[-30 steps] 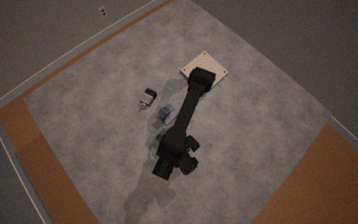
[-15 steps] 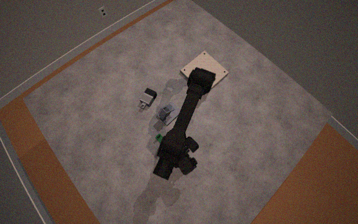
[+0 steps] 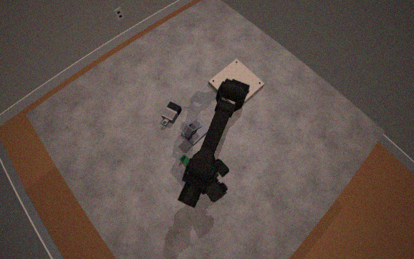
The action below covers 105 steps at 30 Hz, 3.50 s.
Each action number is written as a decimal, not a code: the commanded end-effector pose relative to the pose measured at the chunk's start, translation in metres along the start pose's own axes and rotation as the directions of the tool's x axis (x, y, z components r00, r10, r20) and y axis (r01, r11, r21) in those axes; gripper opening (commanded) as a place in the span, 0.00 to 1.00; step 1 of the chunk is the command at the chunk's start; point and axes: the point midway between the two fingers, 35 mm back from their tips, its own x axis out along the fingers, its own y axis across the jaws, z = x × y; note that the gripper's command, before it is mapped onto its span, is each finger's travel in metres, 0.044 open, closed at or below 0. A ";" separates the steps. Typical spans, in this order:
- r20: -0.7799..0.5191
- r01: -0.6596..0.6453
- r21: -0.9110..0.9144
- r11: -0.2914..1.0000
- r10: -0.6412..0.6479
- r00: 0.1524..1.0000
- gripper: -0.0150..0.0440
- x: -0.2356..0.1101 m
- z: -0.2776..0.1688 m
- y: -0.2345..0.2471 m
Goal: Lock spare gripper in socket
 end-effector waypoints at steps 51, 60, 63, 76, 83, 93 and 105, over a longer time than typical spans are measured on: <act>-0.013 -0.028 0.008 1.000 0.028 1.000 0.59 -0.016 0.003 0.004; -0.018 -0.039 0.012 0.999 0.040 0.999 0.59 -0.038 0.008 0.005; -0.019 -0.042 0.012 0.999 0.042 0.999 0.59 -0.046 0.011 0.006; -0.085 0.031 -0.022 0.999 -0.033 0.996 0.56 -0.109 -0.035 0.004; -0.088 0.033 -0.024 0.999 -0.035 0.996 0.56 -0.101 -0.039 0.002; -0.088 0.033 -0.024 0.999 -0.035 0.996 0.56 -0.044 -0.055 0.001; -0.088 0.033 -0.024 0.999 -0.035 0.996 0.56 -0.026 -0.059 -0.001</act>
